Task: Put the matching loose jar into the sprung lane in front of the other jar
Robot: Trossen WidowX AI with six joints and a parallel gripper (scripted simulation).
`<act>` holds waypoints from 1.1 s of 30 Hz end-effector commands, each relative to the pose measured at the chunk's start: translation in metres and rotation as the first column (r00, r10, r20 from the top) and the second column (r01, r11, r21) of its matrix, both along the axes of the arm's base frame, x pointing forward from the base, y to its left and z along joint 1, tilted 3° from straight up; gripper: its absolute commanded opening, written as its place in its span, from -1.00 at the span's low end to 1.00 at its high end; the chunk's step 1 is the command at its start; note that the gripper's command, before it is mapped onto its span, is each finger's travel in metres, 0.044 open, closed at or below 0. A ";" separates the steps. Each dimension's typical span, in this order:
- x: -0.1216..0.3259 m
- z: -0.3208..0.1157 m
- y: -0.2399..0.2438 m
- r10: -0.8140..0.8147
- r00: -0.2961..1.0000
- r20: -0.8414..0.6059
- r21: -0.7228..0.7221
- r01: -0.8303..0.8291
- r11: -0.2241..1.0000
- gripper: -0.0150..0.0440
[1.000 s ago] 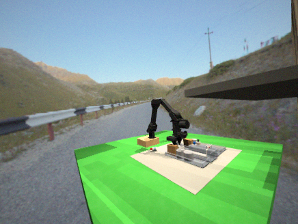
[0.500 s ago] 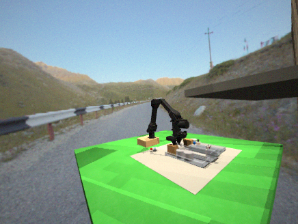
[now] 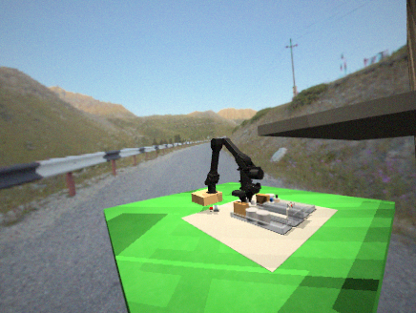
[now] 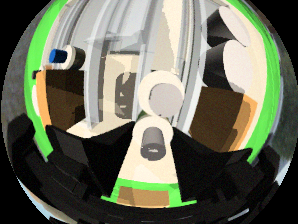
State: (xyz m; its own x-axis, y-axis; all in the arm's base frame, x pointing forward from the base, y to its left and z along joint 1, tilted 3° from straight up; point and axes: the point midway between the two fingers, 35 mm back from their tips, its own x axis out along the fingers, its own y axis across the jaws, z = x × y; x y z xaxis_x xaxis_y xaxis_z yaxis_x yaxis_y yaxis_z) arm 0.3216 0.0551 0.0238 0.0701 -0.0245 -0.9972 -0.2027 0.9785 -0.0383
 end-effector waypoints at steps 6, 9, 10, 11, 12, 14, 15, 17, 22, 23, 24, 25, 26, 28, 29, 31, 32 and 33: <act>0.000 0.000 0.000 -0.001 1.000 0.002 -0.001 0.001 1.000 -0.31; 0.000 0.000 0.000 -0.001 1.000 0.002 -0.001 0.001 1.000 -0.05; 0.000 0.000 0.000 -0.001 1.000 0.002 -0.001 0.001 1.000 0.04; 0.000 0.000 0.000 -0.001 1.000 0.002 -0.001 0.001 1.000 0.13; 0.000 0.000 0.000 -0.001 1.000 0.002 -0.001 0.001 1.000 0.22; 0.000 0.000 0.000 -0.001 1.000 0.002 -0.001 0.001 1.000 0.40; 0.000 0.000 0.000 -0.001 1.000 0.002 -0.001 0.001 1.000 0.49; 0.000 0.000 0.000 -0.001 1.000 0.002 -0.001 0.001 1.000 0.50; -0.001 0.013 0.001 -0.001 1.000 0.002 -0.001 0.001 1.000 0.50; -0.001 0.017 0.001 -0.001 1.000 0.002 -0.001 0.001 1.000 0.50; -0.001 0.019 0.001 -0.001 1.000 0.002 -0.001 0.001 1.000 0.50; -0.002 0.020 0.001 -0.001 1.000 0.002 -0.001 0.001 1.000 0.50; -0.002 0.020 0.001 -0.001 1.000 0.002 -0.001 0.001 1.000 0.50; -0.002 0.020 0.001 -0.001 1.000 0.002 -0.001 0.001 1.000 0.50; -0.002 0.020 0.001 -0.001 1.000 0.002 -0.001 0.001 1.000 0.50; -0.003 0.020 0.001 -0.001 1.000 0.002 -0.001 0.001 1.000 0.50; -0.005 0.020 0.000 -0.001 1.000 0.002 -0.001 0.001 1.000 0.50; -0.007 0.020 0.000 -0.001 1.000 0.001 -0.001 0.001 1.000 0.50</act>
State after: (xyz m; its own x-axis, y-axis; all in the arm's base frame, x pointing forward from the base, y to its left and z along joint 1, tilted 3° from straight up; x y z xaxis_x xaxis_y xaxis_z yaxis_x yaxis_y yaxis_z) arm 0.3189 0.0559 0.0417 0.0680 -0.0249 -0.9974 -0.2053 0.9779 -0.0384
